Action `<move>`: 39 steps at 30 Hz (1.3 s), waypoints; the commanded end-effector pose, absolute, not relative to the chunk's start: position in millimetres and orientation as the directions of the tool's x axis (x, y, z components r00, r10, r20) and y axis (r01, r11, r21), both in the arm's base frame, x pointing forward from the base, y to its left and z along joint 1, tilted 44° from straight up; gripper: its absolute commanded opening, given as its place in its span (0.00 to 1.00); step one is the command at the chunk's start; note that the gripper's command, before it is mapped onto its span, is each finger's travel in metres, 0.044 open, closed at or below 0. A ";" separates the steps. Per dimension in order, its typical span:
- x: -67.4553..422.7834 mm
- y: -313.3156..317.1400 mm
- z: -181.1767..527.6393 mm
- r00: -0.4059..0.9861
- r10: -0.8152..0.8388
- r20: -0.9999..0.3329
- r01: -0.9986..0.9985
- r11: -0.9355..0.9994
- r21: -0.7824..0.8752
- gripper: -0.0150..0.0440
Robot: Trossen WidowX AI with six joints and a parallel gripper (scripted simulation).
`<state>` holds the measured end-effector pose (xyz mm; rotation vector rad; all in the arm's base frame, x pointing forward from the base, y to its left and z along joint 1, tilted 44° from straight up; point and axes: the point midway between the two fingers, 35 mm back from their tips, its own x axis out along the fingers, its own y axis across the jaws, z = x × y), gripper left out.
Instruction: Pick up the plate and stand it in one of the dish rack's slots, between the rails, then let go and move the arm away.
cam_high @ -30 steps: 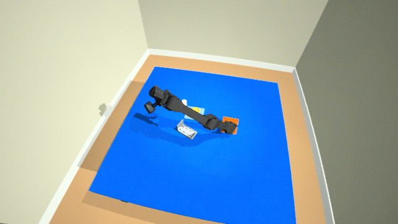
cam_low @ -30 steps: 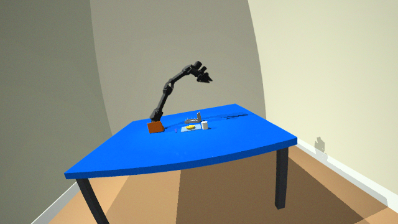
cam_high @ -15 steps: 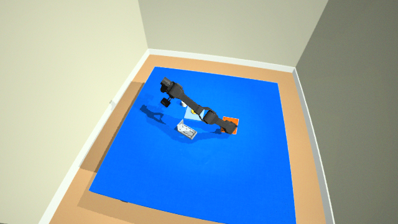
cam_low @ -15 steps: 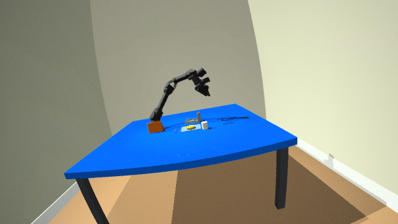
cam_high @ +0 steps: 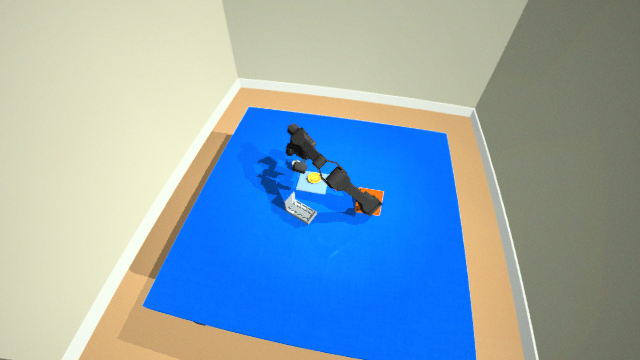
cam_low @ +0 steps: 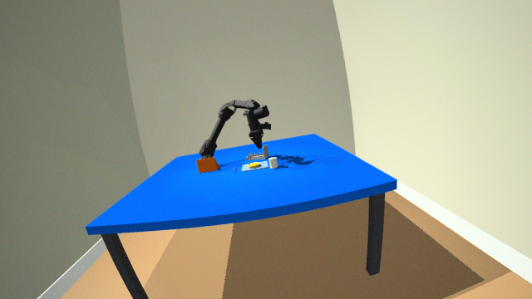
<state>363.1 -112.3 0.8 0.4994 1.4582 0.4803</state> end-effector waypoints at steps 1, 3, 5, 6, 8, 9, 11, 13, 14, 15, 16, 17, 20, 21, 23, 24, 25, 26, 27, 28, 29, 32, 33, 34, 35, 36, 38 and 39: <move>325.9 -101.4 -25.0 -0.029 0.659 -0.752 -0.073 0.748 0.659 0.93; 314.1 -98.0 -31.6 -0.052 0.680 -0.731 -0.094 0.726 0.681 0.93; 312.6 -97.6 -32.4 -0.055 0.683 -0.729 -0.097 0.723 0.684 0.93; 312.6 -97.6 -32.4 -0.055 0.683 -0.729 -0.097 0.723 0.684 0.93; 312.5 -97.1 -31.9 -0.055 0.683 -0.729 -0.096 0.723 0.684 0.93; 312.5 -96.9 -32.1 -0.055 0.683 -0.729 -0.096 0.723 0.684 0.93; 312.5 -95.4 -33.8 -0.055 0.683 -0.729 -0.096 0.723 0.684 0.93; 312.6 -93.2 -36.3 -0.055 0.682 -0.729 -0.096 0.723 0.684 0.93; 312.7 -92.1 -37.6 -0.054 0.682 -0.729 -0.096 0.723 0.684 0.93; 312.7 -91.0 -38.8 -0.054 0.682 -0.729 -0.097 0.723 0.684 0.93; 312.7 -89.9 -40.0 -0.054 0.682 -0.729 -0.097 0.723 0.684 0.93; 312.7 -88.8 -41.3 -0.054 0.682 -0.729 -0.097 0.723 0.684 0.93; 312.7 -85.5 -44.9 -0.054 0.682 -0.729 -0.097 0.723 0.684 0.93; 312.6 -84.4 -46.1 -0.054 0.682 -0.729 -0.097 0.723 0.684 0.93; 312.5 -82.1 -48.5 -0.054 0.682 -0.729 -0.097 0.723 0.684 0.93; 312.5 -81.0 -49.7 -0.054 0.682 -0.729 -0.097 0.723 0.684 0.93; 312.4 -79.9 -50.9 -0.054 0.683 -0.729 -0.097 0.723 0.684 0.93; 312.3 -78.7 -52.1 -0.054 0.683 -0.729 -0.097 0.723 0.684 0.93; 312.3 -77.6 -53.2 -0.054 0.683 -0.729 -0.097 0.723 0.684 0.93; 312.2 -76.5 -54.4 -0.054 0.683 -0.729 -0.097 0.723 0.684 0.93; 312.1 -75.3 -55.5 -0.054 0.683 -0.729 -0.097 0.723 0.684 0.93; 311.7 -71.8 -58.9 -0.054 0.683 -0.729 -0.097 0.723 0.684 0.93; 311.5 -70.6 -60.0 -0.054 0.683 -0.729 -0.097 0.723 0.684 0.93; 311.4 -69.4 -61.1 -0.054 0.683 -0.729 -0.097 0.723 0.684 0.93; 311.2 -68.2 -62.2 -0.054 0.683 -0.728 -0.097 0.723 0.685 0.93; 311.1 -67.1 -63.3 -0.054 0.683 -0.728 -0.097 0.722 0.685 0.93; 310.7 -64.7 -65.5 -0.054 0.683 -0.728 -0.097 0.722 0.685 0.93; 310.5 -63.5 -66.6 -0.054 0.683 -0.728 -0.097 0.722 0.685 0.93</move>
